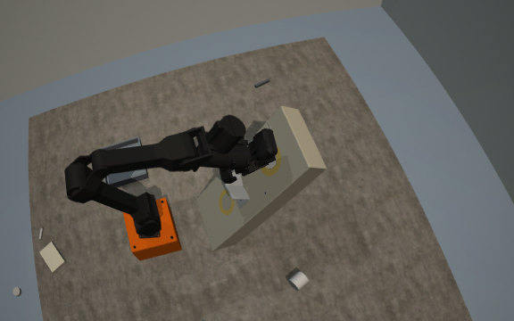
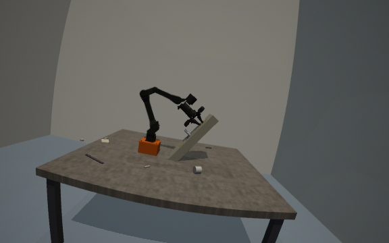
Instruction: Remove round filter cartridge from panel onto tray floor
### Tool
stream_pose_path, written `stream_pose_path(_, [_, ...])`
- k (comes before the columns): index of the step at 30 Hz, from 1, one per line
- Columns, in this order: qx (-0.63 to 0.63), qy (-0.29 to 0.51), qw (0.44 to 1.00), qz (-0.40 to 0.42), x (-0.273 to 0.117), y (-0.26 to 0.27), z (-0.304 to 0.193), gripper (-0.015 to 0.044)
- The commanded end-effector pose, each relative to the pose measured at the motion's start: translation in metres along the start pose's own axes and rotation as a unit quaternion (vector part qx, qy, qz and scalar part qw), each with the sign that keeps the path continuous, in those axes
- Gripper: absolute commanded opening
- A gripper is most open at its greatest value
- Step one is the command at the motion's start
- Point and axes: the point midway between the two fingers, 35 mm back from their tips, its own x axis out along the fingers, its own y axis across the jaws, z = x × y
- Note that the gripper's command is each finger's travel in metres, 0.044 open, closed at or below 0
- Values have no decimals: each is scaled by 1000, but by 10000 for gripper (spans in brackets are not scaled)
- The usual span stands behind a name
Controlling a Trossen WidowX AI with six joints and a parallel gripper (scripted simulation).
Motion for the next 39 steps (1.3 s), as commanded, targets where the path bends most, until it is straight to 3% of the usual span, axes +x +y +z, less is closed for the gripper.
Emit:
stream_pose_path(1, [83, 0, 997, -1, 4, -1, 0, 0])
stream_pose_path(14, [305, 0, 952, -1, 4, -1, 0, 0])
stream_pose_path(28, [523, -1, 853, -1, 4, -1, 0, 0])
stream_pose_path(39, [485, 0, 875, 0, -28, -3, 1, 0])
